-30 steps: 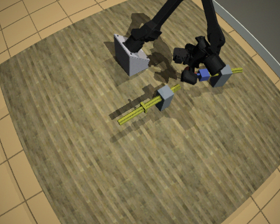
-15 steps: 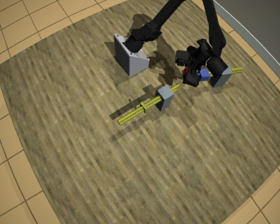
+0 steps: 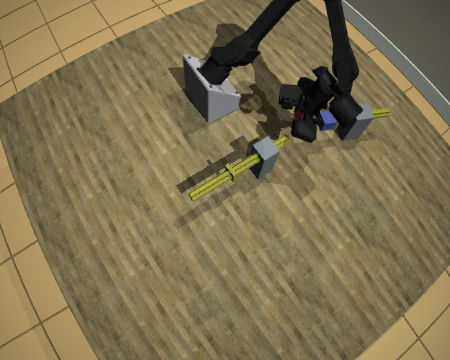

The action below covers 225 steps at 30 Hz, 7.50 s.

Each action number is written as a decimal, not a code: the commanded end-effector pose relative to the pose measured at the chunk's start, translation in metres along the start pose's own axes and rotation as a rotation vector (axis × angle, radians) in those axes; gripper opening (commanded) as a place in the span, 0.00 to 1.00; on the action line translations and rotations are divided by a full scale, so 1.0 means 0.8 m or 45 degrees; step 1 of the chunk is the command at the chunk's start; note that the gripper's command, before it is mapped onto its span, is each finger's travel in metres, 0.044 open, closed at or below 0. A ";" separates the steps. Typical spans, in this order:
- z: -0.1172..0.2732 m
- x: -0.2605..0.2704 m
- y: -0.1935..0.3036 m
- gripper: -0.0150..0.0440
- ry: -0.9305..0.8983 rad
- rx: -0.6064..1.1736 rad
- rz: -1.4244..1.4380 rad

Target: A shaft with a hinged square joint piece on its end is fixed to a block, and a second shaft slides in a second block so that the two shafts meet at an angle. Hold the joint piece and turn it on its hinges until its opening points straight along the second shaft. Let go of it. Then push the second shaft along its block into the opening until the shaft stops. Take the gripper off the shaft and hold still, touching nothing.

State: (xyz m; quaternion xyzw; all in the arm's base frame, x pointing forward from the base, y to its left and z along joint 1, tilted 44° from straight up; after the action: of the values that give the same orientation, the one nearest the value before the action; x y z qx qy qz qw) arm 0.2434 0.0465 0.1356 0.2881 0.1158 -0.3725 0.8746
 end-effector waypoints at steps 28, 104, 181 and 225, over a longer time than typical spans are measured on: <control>-0.002 0.000 -0.001 0.56 0.006 0.002 -0.006; -0.001 0.000 -0.001 0.50 0.004 -0.001 -0.004; -0.015 0.046 -0.001 0.25 -0.119 0.308 1.031; -0.015 0.046 -0.002 1.00 -0.119 0.304 1.021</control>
State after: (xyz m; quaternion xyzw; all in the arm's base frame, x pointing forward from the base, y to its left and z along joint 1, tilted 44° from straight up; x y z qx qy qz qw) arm 0.2681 0.0318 0.1099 0.3925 -0.0895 -0.0253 0.9150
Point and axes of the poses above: the point midway between the two fingers, 35 mm back from their tips, its own z axis back along the fingers, its own x axis across the jaws, y = z × x, the point moved 5 cm from there along z, back along the fingers, and after that the axes turned 7 degrees about z, right-handed, at the moved point
